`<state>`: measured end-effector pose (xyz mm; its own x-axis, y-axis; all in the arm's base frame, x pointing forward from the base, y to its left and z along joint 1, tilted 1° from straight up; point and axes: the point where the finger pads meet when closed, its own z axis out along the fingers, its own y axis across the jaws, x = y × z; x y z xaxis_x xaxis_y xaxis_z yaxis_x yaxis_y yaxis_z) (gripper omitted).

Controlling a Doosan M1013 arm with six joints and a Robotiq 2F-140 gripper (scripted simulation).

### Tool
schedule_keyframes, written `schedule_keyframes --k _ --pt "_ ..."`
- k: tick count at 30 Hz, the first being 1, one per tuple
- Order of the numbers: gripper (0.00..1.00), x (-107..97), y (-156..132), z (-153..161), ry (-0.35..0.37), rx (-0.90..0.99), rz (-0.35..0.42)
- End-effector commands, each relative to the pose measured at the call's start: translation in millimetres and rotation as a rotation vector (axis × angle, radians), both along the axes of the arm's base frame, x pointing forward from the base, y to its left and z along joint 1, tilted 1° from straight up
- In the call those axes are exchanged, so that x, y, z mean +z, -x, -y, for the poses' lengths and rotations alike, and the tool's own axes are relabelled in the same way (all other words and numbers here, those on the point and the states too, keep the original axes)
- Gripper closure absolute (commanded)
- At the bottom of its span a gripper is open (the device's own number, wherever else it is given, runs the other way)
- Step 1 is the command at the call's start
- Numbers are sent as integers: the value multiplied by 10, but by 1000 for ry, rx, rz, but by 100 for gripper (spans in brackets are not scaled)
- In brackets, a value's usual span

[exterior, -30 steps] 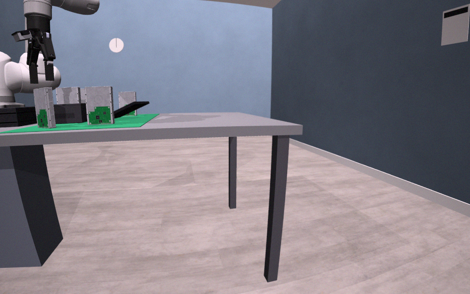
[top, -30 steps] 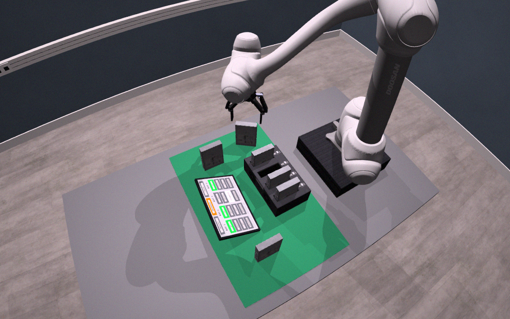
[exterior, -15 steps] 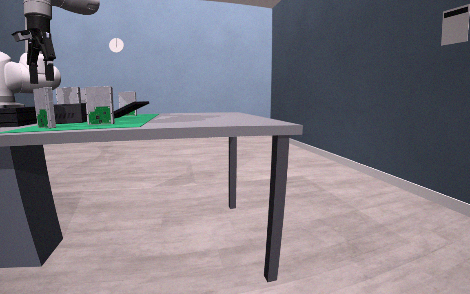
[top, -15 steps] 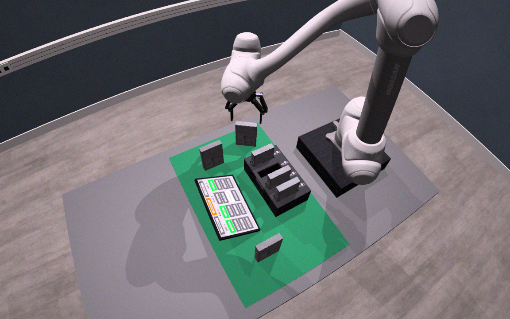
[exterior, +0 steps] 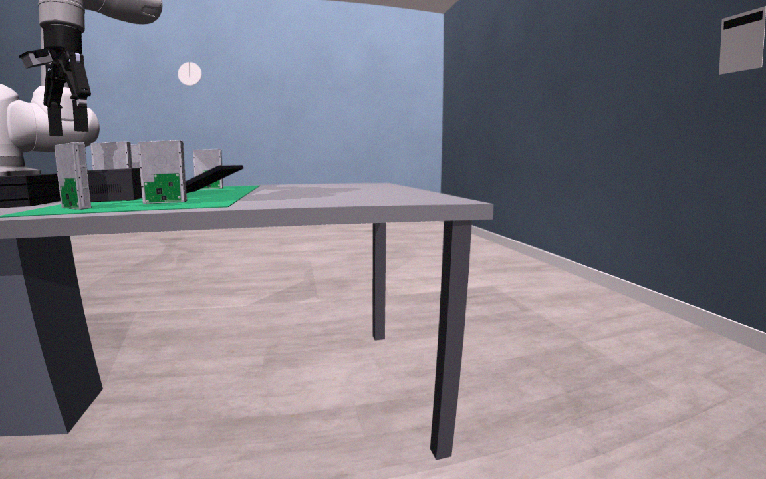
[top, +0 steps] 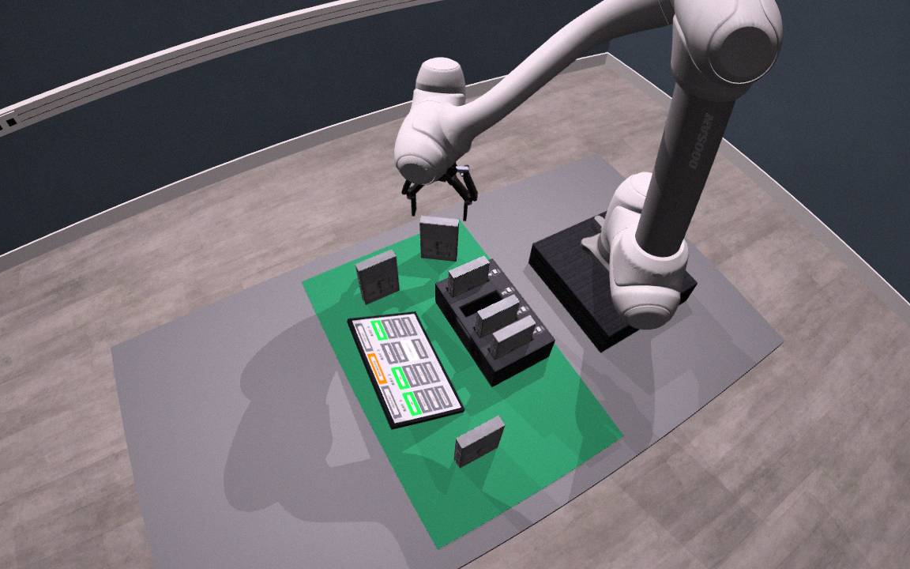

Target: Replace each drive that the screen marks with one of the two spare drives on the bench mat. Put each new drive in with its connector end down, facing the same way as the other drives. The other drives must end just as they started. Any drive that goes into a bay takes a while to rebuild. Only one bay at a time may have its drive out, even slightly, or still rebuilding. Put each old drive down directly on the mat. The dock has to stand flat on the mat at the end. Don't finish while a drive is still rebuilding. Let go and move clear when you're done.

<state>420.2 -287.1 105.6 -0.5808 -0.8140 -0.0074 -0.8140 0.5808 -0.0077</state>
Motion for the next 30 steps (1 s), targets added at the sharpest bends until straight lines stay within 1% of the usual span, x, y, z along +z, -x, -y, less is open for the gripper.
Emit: schedule_keyframes --k 1,11,21,30 --pt "11 7 -5 2 0 0 1" --pt "11 -11 -5 2 0 0 1" --pt "11 -104 -6 2 0 0 1" --pt "11 -298 -8 2 0 0 1"
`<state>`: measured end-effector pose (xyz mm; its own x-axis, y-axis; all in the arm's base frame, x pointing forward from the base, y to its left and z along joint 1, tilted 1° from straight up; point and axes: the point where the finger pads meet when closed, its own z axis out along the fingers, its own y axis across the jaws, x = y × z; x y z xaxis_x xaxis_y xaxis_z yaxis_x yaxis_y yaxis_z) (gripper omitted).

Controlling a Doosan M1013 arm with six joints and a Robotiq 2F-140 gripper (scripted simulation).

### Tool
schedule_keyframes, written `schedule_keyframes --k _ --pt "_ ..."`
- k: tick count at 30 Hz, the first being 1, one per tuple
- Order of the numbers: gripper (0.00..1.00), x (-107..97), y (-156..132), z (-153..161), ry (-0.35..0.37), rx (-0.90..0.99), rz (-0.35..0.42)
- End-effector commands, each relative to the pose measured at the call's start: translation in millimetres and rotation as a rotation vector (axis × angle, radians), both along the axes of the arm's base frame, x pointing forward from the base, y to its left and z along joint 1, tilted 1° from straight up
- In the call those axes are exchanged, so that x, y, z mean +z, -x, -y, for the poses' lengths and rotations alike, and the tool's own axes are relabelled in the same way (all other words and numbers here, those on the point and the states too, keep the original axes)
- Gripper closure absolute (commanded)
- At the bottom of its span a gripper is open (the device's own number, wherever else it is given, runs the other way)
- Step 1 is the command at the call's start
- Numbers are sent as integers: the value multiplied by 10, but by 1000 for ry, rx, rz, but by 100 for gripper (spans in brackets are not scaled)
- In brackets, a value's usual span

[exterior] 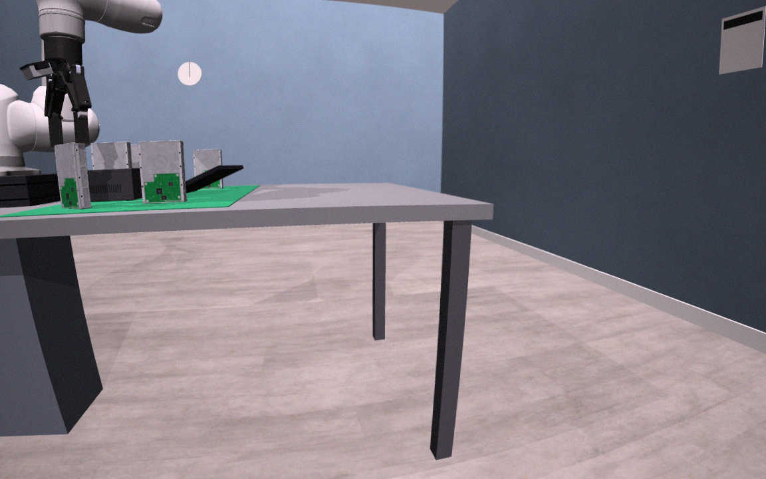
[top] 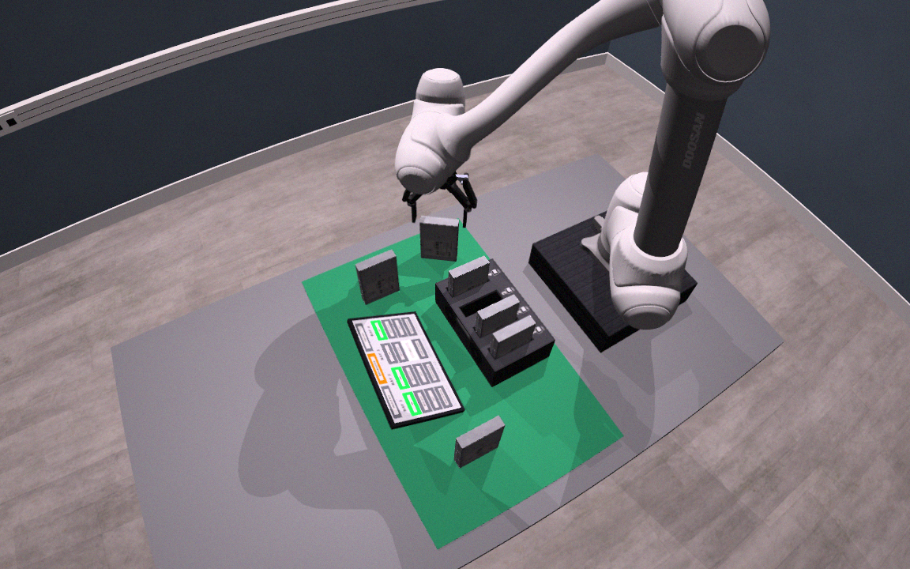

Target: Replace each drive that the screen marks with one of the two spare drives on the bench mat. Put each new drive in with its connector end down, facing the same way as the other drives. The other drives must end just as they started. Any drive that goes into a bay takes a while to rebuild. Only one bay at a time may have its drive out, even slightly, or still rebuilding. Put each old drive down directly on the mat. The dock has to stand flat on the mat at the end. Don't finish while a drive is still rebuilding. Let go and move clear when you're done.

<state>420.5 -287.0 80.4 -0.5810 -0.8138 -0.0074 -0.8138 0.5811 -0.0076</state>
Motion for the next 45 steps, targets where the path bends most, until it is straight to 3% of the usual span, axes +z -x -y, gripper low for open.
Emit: schedule_keyframes --k 1,23,45 --pt "11 -71 -6 3 1 0 1" --pt "11 -490 -11 2 1 0 1" --pt "11 -554 -12 2 1 0 1"
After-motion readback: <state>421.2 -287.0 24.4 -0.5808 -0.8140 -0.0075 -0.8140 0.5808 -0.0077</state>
